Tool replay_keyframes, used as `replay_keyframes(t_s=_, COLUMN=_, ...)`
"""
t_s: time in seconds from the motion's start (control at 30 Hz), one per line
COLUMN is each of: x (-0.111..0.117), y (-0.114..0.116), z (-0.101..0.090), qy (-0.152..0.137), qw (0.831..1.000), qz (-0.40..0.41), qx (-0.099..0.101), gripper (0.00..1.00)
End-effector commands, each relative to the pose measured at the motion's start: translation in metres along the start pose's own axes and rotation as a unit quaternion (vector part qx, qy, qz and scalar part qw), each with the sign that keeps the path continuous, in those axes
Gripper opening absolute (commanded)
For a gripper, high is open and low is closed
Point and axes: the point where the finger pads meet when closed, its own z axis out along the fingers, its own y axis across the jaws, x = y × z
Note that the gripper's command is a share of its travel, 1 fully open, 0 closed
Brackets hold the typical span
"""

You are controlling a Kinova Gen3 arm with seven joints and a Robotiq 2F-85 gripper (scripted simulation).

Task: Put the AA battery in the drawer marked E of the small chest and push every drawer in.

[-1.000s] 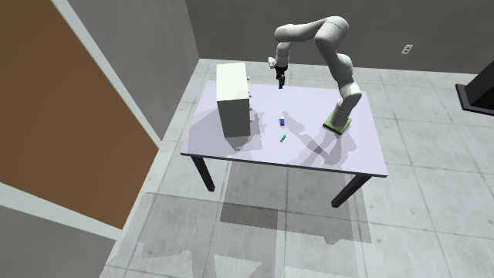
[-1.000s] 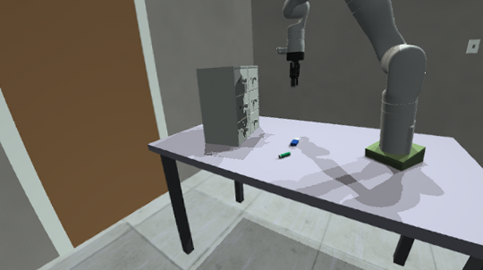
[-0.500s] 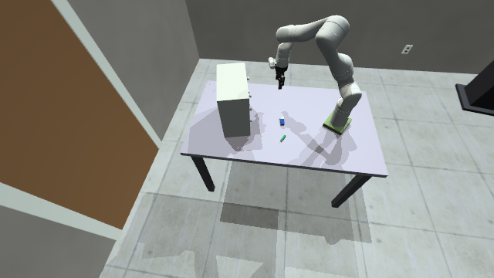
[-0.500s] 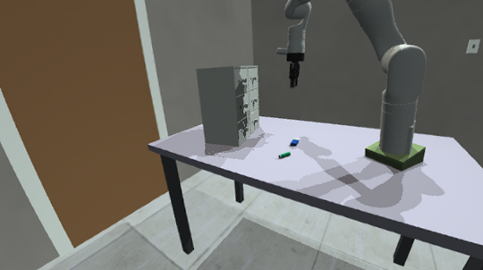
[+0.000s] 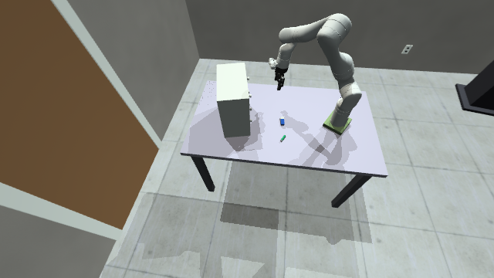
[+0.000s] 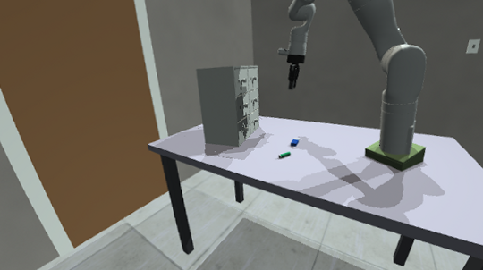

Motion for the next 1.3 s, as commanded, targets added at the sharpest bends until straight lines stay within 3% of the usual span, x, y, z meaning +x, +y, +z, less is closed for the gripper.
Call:
replay_keyframes(t_s=0.0, x=-0.001, y=0.0, z=0.001, qy=0.009, qw=1.0, qz=0.003, qx=0.001, gripper=1.0)
replay_keyframes(t_s=1.27, x=0.015, y=0.0, z=0.026, qy=0.129, qw=0.992, qz=0.003, qx=0.001, gripper=1.0)
